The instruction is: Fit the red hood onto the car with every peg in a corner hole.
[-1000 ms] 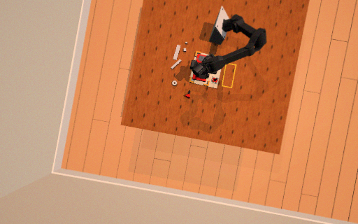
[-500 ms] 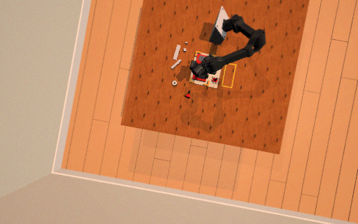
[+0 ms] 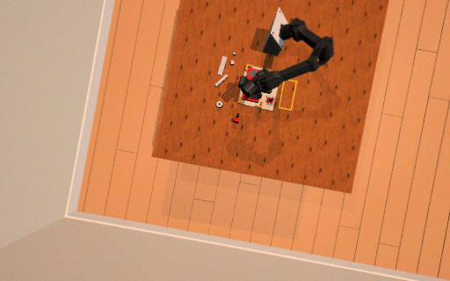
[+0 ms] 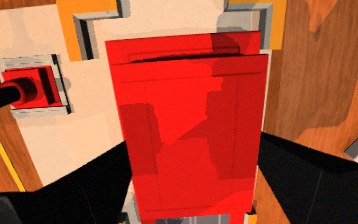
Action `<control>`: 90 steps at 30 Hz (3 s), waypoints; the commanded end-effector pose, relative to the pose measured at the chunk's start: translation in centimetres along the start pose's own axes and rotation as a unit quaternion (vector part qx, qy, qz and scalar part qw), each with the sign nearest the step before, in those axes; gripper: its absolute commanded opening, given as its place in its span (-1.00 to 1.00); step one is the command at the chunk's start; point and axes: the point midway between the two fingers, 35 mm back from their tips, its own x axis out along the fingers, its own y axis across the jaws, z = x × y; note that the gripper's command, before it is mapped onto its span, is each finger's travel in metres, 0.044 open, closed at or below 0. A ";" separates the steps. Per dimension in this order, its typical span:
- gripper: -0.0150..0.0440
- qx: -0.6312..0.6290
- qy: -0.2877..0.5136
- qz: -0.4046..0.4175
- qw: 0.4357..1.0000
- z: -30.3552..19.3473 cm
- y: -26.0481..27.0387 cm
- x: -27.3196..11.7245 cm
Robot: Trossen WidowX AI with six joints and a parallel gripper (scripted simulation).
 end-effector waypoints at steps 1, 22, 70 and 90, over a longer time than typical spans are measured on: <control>-0.49 0.002 -0.001 0.001 1.000 0.0 0.0 0.0; -0.49 0.002 -0.001 0.001 1.000 0.1 0.0 0.8; 1.00 0.000 0.000 0.000 1.000 0.0 0.0 1.9; 1.00 0.000 -0.002 0.001 1.000 0.0 0.0 -5.2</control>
